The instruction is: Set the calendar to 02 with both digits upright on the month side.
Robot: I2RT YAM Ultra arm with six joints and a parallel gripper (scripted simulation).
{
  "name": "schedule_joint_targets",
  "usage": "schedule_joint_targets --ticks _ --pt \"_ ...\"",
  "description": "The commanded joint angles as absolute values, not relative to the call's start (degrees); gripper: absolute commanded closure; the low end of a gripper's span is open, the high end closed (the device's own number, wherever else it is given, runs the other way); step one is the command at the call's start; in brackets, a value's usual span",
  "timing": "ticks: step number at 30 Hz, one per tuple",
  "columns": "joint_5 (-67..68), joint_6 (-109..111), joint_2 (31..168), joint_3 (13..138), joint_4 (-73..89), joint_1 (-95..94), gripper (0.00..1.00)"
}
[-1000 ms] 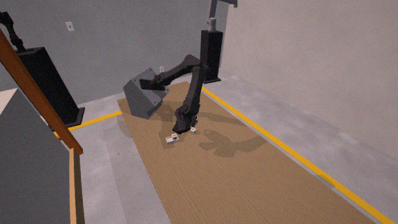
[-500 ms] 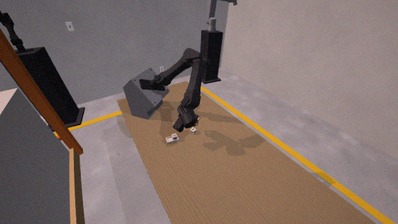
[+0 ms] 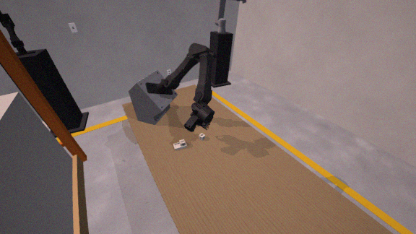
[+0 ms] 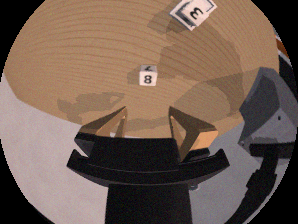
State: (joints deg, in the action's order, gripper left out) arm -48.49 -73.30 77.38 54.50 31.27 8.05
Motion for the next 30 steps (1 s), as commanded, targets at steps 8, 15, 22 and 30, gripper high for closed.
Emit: schedule_joint_targets --ticks 8,15,22,30 --pt "-35.33 -80.91 73.11 52.60 28.14 3.44 0.36" --pt "-25.82 -85.64 69.65 51.20 26.59 -0.82 0.36" --pt "-24.79 -86.15 69.27 51.05 26.43 -1.28 0.00" --pt "-24.79 -86.15 69.27 51.05 26.43 -1.28 0.00"
